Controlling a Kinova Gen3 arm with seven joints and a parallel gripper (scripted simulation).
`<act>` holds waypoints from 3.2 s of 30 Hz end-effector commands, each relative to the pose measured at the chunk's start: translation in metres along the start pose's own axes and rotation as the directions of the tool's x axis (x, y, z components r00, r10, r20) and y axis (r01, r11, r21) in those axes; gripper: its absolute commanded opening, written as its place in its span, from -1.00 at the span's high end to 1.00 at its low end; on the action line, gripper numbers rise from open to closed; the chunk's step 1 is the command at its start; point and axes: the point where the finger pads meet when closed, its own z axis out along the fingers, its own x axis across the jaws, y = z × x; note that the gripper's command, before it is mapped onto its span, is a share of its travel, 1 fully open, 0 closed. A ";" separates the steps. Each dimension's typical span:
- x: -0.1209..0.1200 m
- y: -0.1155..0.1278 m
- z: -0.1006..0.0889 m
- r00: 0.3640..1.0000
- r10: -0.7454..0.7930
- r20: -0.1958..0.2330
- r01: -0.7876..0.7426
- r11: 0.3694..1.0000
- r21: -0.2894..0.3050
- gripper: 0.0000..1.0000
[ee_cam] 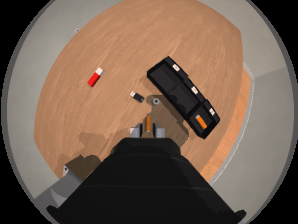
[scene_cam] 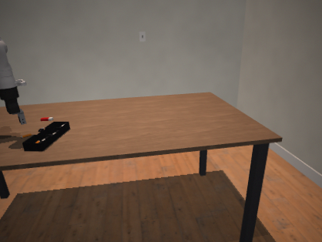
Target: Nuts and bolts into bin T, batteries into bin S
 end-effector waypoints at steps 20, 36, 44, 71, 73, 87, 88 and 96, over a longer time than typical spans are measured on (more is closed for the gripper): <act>0.001 0.000 0.000 1.000 0.001 -0.001 -0.001 1.000 0.001 -0.07; -0.003 0.001 0.040 1.000 0.001 -0.001 -0.001 1.000 0.001 -0.07; -0.007 0.000 0.058 1.000 0.001 -0.001 -0.001 1.000 0.001 -0.07; 0.000 0.001 0.068 1.000 0.001 -0.001 -0.001 1.000 0.001 -0.07; -0.001 0.001 0.070 1.000 0.001 -0.001 -0.001 1.000 0.001 -0.07; 0.000 0.000 0.070 1.000 0.001 -0.001 -0.001 1.000 0.001 -0.07; 0.000 0.000 0.070 1.000 0.001 -0.001 -0.001 1.000 0.001 0.52; 0.000 0.000 0.070 1.000 0.001 -0.001 -0.001 1.000 0.001 0.52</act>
